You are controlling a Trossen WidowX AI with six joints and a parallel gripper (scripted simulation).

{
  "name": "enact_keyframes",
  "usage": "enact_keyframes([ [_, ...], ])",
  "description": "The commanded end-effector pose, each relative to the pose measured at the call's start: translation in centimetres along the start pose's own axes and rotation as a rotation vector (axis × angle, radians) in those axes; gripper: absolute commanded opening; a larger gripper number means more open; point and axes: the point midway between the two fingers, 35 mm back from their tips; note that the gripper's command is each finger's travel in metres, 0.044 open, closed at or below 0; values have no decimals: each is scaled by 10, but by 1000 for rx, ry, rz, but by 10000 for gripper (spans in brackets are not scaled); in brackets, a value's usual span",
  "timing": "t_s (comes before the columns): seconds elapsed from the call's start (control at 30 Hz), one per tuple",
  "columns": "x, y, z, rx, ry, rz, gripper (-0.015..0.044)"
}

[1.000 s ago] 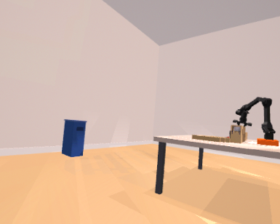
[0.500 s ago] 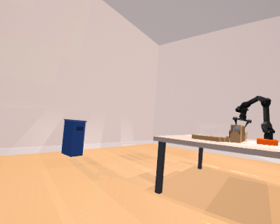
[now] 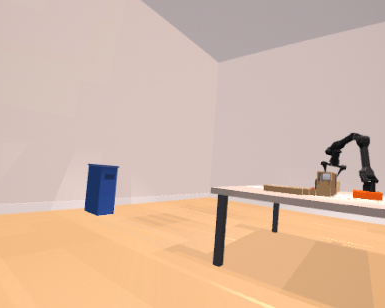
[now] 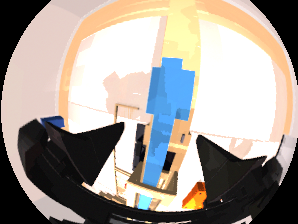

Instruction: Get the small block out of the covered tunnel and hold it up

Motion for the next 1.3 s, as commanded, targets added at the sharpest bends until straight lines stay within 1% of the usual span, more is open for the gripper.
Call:
enact_keyframes([
  [0.0,2,-7,-2,1,6,6,440],
  [0.53,7,-32,-7,1,6,6,440],
  [0.57,5,-26,-5,0,0,0,414],
  [1.03,5,-26,-5,0,0,0,46],
  [1.1,5,-26,-5,0,0,0,33],
  [1.13,5,-26,-5,0,0,0,7],
  [1.17,6,-26,-5,0,0,0,0],
  [1.27,12,-25,-4,0,0,2,0],
])
Point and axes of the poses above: the point midway between the two fingers, 35 mm back from their tips, its own y axis back along the fingers, its own z axis across the jaws, x = y × z, and after that the axes turned 1 degree about -y, right-handed
